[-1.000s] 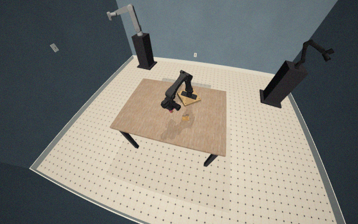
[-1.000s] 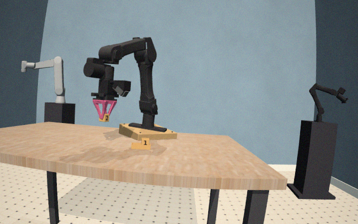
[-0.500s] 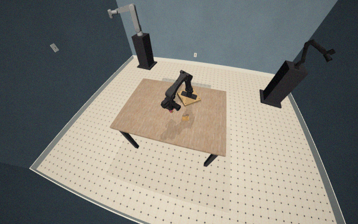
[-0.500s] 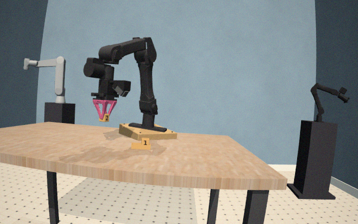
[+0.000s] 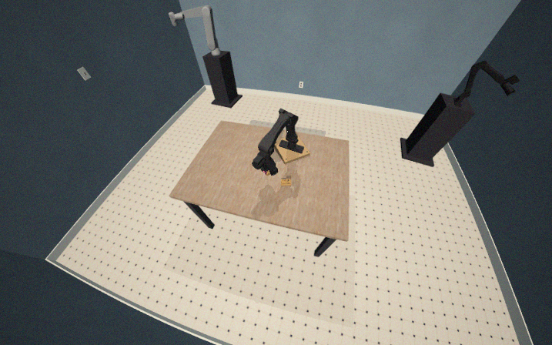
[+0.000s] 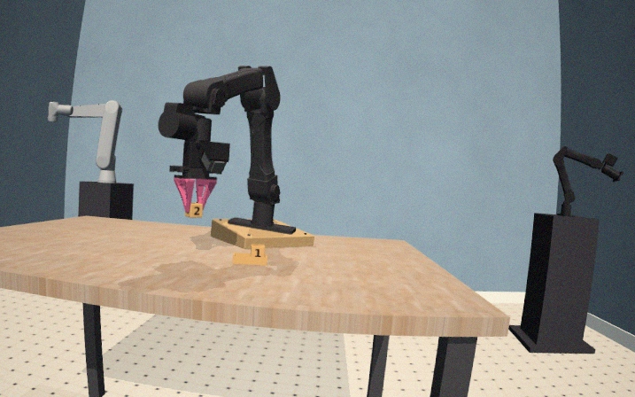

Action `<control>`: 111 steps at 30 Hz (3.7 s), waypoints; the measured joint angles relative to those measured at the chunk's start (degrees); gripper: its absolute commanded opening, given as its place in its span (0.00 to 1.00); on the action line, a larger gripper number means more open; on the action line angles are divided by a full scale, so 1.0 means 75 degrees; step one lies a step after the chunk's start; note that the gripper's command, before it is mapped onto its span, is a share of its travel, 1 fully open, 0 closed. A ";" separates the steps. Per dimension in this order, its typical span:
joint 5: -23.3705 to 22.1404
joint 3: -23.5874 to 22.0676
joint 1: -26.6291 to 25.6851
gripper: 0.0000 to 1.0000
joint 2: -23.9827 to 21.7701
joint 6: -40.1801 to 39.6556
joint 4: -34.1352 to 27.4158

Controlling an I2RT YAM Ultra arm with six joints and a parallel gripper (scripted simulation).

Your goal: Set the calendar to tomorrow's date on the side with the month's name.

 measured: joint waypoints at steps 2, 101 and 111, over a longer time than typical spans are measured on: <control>0.0000 0.0003 0.0099 0.26 -0.0038 0.0621 0.0000; 0.0020 -0.1757 0.0743 0.26 0.0729 0.5161 0.2713; 0.0020 -0.1757 0.0743 0.26 0.0729 0.5161 0.2713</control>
